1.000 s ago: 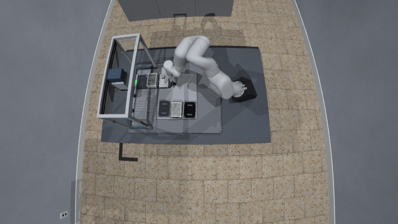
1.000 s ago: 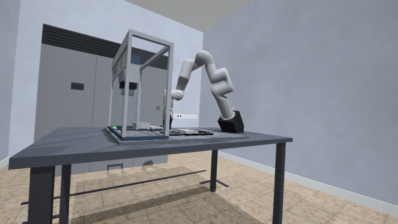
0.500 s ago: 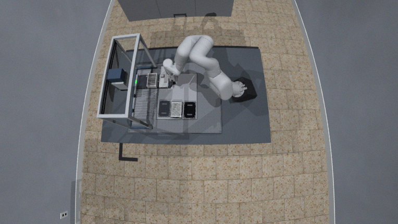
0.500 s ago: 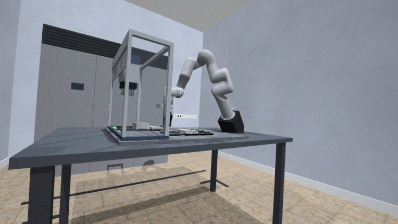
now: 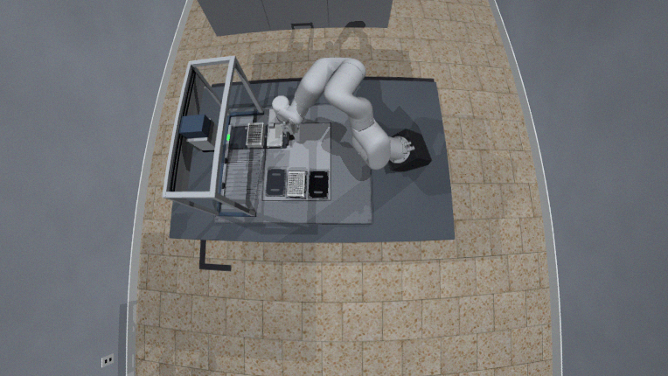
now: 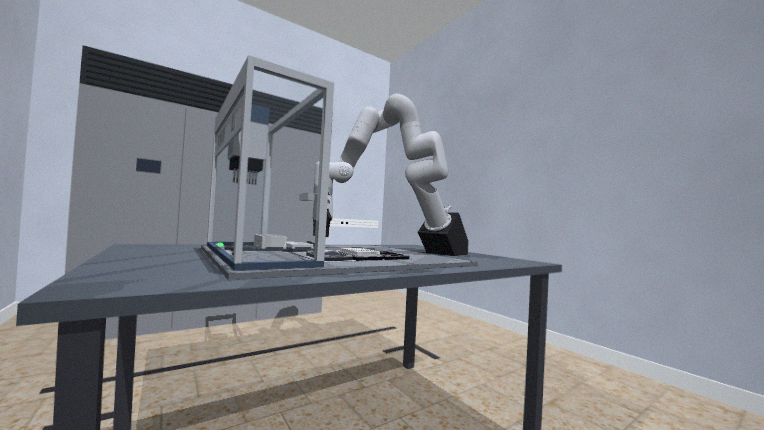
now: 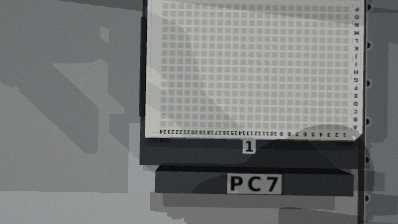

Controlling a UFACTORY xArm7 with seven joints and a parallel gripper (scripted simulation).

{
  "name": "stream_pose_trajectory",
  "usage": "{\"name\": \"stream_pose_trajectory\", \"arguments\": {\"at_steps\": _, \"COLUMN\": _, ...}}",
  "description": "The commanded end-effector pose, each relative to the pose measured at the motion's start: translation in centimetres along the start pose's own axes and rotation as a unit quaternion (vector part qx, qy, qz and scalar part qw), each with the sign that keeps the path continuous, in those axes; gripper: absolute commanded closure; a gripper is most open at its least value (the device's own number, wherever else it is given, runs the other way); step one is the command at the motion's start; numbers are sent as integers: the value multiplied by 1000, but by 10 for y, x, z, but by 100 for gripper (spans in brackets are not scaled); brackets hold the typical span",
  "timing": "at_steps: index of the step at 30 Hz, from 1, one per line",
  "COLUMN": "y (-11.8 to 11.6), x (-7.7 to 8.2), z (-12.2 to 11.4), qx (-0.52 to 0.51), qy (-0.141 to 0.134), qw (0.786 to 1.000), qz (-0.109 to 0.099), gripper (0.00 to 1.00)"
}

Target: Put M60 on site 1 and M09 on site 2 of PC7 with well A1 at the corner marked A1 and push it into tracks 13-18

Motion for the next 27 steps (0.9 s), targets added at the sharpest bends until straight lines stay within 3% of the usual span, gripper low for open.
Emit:
{"name": "stream_pose_trajectory", "arguments": {"at_steps": 1, "y": 1, "x": 6, "z": 1, "qx": 0, "qy": 2, "qw": 1000, "qz": -1, "gripper": 18}}
{"name": "stream_pose_trajectory", "arguments": {"at_steps": 27, "y": 1, "x": 46, "z": 1, "qx": 0, "qy": 2, "qw": 1000, "qz": -2, "gripper": 18}}
Point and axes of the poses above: the point where the finger pads meet when closed, its own x axis back along the fingers, its own y axis across the jaws, z = x × y, the point moved 9 cm from there along x, back along the fingers, and after that the axes turned 14 degrees about x, right-handed, at the moved point
